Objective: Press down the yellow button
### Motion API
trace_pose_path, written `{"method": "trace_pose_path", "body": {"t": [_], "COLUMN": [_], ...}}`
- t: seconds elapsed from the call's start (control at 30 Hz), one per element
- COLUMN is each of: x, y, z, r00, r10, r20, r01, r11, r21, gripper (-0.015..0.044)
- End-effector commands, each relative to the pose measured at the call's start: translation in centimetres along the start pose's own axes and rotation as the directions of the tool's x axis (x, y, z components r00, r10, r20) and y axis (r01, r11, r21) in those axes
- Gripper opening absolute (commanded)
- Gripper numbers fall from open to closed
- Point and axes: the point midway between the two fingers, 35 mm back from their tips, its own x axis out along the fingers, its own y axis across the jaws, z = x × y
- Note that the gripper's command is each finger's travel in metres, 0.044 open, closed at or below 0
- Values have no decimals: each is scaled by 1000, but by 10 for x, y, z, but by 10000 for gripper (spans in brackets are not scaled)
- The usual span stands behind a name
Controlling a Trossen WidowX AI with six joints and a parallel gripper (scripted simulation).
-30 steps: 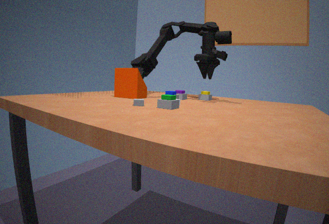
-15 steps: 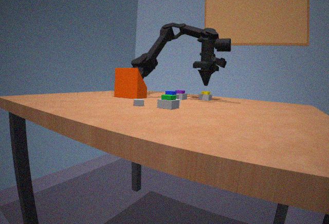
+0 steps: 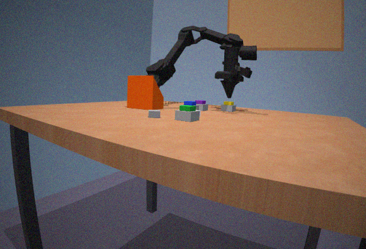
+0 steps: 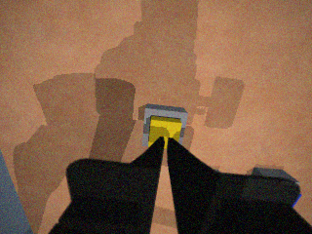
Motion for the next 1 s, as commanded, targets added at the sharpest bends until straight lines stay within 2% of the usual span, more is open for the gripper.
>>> {"method": "trace_pose_path", "body": {"t": [0.0,0.33,0.97], "x": [8,22,23], "y": [0,0,0], "z": [-1,-1,-1], "r00": [1000,1000,1000], "r10": [4,5,5], "r20": [-2,-2,-2], "r01": [-4,-5,-5], "r11": [1000,1000,1000], "r21": [4,4,4], "gripper": [20,20,20]}}
